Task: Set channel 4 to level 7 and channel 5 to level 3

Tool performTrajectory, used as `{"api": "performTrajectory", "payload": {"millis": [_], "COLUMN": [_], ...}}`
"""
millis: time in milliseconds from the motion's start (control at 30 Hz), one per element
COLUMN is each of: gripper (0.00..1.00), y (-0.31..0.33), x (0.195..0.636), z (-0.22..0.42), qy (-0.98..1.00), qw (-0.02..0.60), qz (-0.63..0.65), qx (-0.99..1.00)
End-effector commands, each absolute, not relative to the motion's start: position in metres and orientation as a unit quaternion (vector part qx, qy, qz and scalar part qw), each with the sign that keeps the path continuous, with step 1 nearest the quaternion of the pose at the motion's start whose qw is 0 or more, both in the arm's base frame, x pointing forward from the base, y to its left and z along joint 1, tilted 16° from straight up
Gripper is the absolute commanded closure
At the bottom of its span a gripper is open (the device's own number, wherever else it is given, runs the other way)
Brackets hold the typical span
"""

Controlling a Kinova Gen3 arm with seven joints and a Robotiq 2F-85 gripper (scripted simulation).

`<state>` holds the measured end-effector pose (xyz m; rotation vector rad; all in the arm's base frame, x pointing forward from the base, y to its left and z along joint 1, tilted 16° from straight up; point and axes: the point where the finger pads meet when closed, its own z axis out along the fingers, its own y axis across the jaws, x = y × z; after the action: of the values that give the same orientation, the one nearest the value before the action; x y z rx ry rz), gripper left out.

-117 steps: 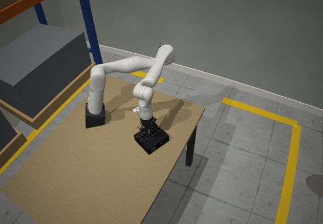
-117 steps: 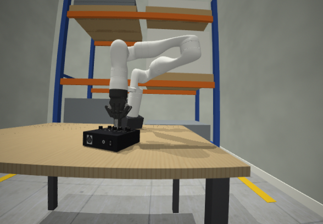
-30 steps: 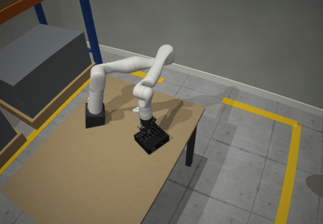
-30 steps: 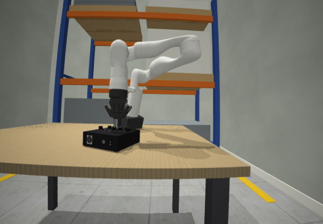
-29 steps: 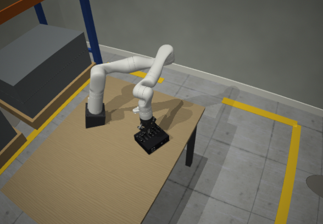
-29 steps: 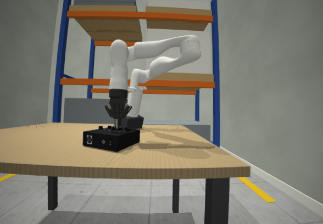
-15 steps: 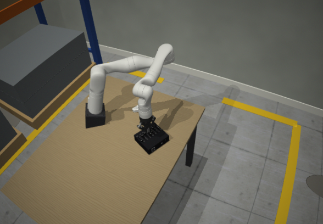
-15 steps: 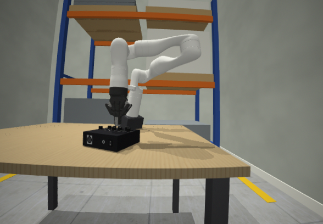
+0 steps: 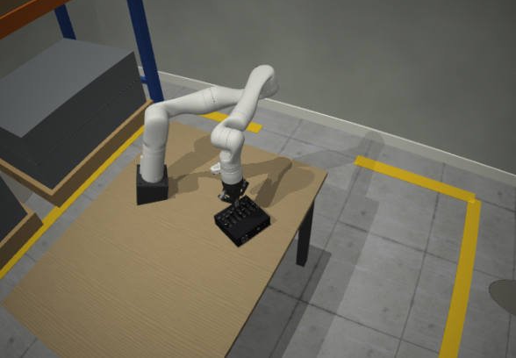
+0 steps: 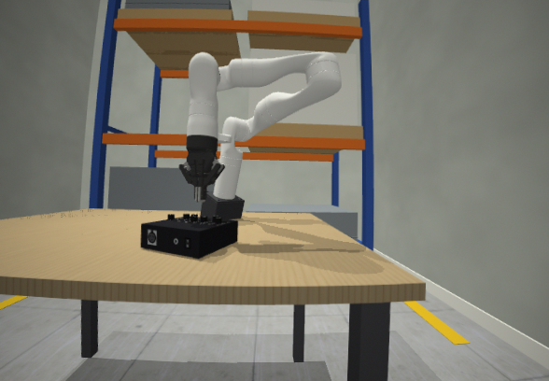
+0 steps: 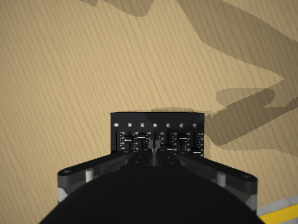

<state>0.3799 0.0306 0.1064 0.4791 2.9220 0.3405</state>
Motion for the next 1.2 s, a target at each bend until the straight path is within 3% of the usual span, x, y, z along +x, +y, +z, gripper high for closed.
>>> {"api": "performTrajectory", "payload": {"millis": [0, 400, 633, 1167], "gripper": [1.00, 1.00, 1.00, 1.00], "y": [0.031, 0.031, 0.022, 0.022], "x": [0.381, 0.380, 0.350, 0.350], "z": [0.108, 0.108, 0.098, 0.098], "qy": [0.977, 0.977, 0.977, 0.977], "qw": [0.082, 0.082, 0.082, 0.082], "qz": [0.115, 0.115, 0.113, 0.113], "qx": [0.160, 0.160, 0.160, 0.160]}}
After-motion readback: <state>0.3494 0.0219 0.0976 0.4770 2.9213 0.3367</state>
